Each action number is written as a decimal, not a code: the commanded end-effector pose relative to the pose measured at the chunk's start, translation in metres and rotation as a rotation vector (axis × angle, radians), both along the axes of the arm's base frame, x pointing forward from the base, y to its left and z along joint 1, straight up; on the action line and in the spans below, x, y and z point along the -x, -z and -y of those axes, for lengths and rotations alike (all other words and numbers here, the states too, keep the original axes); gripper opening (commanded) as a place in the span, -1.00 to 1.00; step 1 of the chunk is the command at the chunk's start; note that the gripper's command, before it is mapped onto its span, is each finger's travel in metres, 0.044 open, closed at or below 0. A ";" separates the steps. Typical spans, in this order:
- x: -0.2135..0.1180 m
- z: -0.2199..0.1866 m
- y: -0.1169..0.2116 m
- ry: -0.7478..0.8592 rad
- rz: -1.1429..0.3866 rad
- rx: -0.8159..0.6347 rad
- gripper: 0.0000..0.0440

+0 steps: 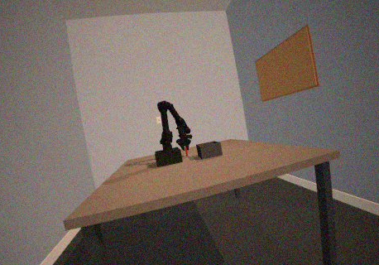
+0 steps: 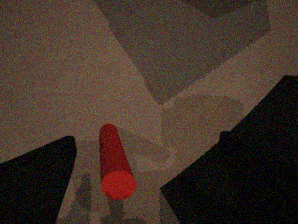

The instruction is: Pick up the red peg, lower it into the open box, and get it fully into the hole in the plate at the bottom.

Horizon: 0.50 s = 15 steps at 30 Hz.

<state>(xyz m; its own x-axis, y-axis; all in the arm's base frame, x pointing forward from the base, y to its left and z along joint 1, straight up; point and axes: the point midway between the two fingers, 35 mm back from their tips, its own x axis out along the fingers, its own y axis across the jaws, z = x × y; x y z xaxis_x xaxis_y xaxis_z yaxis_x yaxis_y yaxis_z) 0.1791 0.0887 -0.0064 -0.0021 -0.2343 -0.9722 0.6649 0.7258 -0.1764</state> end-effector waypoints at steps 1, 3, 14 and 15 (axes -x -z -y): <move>0.003 0.001 0.013 0.045 0.009 -0.007 0.75; 0.004 0.001 0.018 0.064 0.015 -0.012 0.66; 0.010 0.000 0.031 0.150 -0.024 -0.050 -0.56; 0.010 0.000 0.031 0.153 -0.031 -0.055 -0.68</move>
<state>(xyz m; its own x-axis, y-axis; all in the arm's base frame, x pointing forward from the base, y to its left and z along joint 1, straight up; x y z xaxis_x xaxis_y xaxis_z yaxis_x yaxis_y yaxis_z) 0.1699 0.0889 -0.0359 -0.0431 -0.1850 -0.9818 0.7563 0.6361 -0.1530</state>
